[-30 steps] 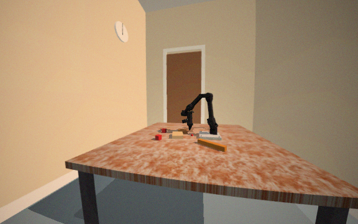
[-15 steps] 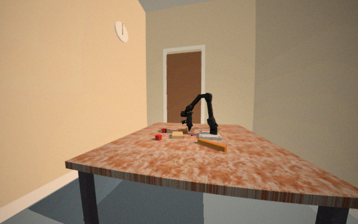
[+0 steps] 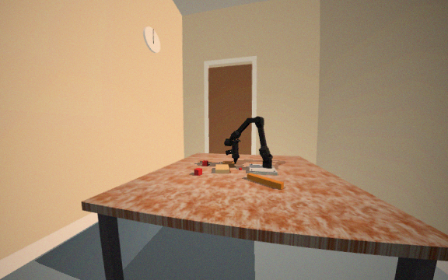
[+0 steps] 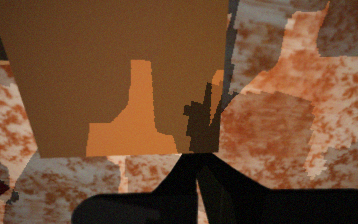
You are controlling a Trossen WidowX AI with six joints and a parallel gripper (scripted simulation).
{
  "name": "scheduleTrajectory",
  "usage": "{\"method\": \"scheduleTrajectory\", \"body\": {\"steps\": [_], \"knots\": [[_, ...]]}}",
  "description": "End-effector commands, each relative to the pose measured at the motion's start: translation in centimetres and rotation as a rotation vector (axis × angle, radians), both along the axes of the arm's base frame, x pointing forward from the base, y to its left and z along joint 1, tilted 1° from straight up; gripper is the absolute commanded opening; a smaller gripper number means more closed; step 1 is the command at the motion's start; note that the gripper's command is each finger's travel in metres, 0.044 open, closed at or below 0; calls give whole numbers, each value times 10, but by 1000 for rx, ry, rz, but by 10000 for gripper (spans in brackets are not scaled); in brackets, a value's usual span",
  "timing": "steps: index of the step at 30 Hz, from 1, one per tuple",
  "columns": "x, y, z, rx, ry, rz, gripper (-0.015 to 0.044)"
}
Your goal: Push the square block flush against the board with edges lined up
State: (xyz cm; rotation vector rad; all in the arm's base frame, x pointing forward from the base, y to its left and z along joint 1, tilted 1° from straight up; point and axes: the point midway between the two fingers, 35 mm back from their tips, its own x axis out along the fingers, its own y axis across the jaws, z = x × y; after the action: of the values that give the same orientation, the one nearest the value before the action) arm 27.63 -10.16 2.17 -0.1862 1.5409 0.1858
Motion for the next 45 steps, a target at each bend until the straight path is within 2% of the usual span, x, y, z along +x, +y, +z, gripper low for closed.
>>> {"method": "scheduleTrajectory", "body": {"steps": [1, 15, 45], "knots": [[6, 1, -1, 4, 3, -2, 0], [15, 3, 0, 5, 2, -2, 0], [-32, -9, -3, 4, 5, -2, 0]]}}
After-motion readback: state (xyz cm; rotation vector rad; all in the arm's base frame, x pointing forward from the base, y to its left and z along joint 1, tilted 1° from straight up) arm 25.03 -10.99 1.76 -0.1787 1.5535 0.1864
